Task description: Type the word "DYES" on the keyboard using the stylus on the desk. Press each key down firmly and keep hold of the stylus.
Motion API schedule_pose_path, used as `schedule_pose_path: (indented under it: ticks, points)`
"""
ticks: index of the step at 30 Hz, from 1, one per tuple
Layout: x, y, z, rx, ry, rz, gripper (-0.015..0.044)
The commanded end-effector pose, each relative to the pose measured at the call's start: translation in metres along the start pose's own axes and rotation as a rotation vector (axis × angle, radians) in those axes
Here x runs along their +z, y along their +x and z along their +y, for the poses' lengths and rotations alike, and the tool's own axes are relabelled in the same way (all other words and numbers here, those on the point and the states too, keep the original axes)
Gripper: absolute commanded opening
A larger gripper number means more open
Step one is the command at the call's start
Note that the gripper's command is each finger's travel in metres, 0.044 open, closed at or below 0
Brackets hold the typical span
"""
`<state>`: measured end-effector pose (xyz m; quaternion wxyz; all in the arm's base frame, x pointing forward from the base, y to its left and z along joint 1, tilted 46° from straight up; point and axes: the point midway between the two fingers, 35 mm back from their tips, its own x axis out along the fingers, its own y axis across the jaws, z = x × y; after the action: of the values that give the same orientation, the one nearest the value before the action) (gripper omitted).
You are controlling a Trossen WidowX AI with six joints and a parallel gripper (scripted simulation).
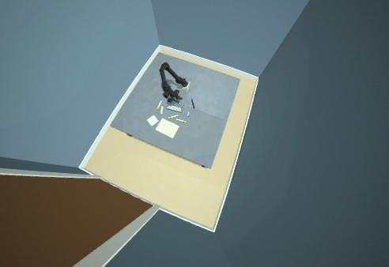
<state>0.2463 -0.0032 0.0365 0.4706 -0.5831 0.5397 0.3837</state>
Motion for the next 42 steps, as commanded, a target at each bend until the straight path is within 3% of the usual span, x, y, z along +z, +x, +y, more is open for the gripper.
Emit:
schedule_pose_path:
  ticks: [1,42]
  points:
    - [-0.001,0.003,0.002,0.006,-0.003,-0.001,0.015]
    - [-0.016,0.03,0.002,0.006,-0.003,0.0,0.015]
